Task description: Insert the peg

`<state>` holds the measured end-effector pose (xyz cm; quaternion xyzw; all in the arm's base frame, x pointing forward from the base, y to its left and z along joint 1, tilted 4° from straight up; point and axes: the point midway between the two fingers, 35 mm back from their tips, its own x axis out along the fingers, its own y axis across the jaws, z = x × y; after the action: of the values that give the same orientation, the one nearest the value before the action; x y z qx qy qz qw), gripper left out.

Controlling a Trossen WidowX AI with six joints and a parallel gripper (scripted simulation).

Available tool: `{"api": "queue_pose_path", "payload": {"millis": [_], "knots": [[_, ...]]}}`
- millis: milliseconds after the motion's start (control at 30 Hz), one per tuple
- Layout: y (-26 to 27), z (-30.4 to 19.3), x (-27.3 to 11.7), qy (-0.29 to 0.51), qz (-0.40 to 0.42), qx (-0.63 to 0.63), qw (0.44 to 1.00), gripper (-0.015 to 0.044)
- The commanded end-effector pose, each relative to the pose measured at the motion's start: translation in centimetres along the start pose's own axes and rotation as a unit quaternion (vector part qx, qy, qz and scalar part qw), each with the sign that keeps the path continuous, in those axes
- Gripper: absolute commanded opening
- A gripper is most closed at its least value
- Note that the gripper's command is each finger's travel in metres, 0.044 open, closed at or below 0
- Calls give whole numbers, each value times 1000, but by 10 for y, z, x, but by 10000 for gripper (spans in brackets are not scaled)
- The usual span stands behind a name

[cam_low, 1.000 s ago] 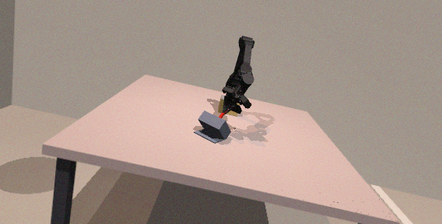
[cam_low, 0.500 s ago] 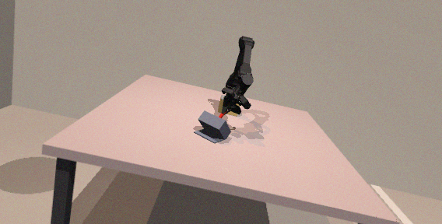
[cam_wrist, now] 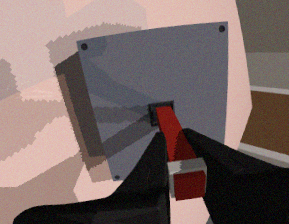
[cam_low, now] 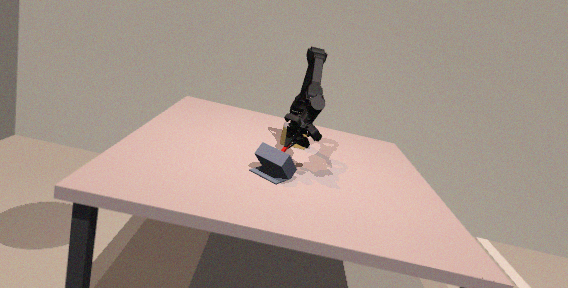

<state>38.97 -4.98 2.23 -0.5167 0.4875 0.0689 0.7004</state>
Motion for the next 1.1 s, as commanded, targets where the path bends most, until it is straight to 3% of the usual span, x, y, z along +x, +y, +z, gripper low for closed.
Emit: {"api": "queue_pose_path", "payload": {"millis": [0, 1067], "knots": [[1, 1, 3, -2, 2, -2, 1000, 0], [-2, 1, 17, -2, 1, -2, 1000, 0]]}}
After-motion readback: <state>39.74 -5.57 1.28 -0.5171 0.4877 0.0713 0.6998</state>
